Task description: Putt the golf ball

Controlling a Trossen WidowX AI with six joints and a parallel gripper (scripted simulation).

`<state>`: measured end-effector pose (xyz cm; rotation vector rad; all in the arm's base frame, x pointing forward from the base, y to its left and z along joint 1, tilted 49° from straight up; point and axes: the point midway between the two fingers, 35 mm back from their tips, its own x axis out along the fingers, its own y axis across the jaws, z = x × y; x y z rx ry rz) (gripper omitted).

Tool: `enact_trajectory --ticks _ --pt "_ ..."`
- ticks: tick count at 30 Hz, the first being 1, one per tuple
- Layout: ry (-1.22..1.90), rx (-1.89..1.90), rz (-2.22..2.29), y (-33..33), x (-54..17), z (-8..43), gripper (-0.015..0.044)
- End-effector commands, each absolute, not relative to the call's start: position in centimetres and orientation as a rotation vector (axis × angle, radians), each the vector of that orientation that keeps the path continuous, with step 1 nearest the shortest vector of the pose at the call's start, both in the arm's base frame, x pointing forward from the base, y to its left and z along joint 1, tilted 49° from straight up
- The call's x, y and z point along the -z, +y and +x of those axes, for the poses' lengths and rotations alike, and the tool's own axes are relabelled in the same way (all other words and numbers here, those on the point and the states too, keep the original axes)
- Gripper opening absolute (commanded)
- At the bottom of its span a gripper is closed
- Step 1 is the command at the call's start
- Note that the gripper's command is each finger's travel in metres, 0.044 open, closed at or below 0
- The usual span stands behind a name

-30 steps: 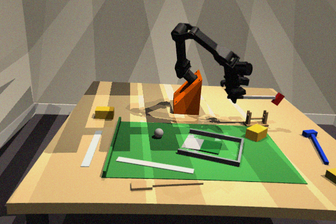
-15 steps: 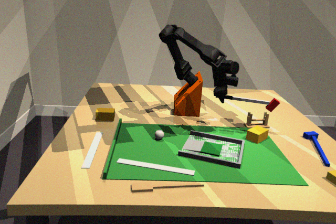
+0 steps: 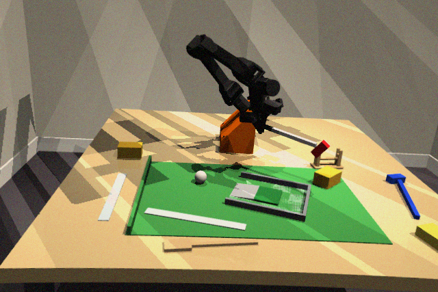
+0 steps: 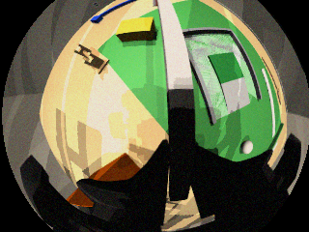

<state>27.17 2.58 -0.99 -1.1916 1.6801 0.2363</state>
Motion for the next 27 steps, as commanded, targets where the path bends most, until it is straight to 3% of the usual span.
enact_trajectory --ticks 1,27 --pt "1.665 -0.133 -1.124 1.4 -0.6 27.0 0.0000" --pt "1.487 0.569 -0.637 -7.6 -10.3 22.1 0.0000"
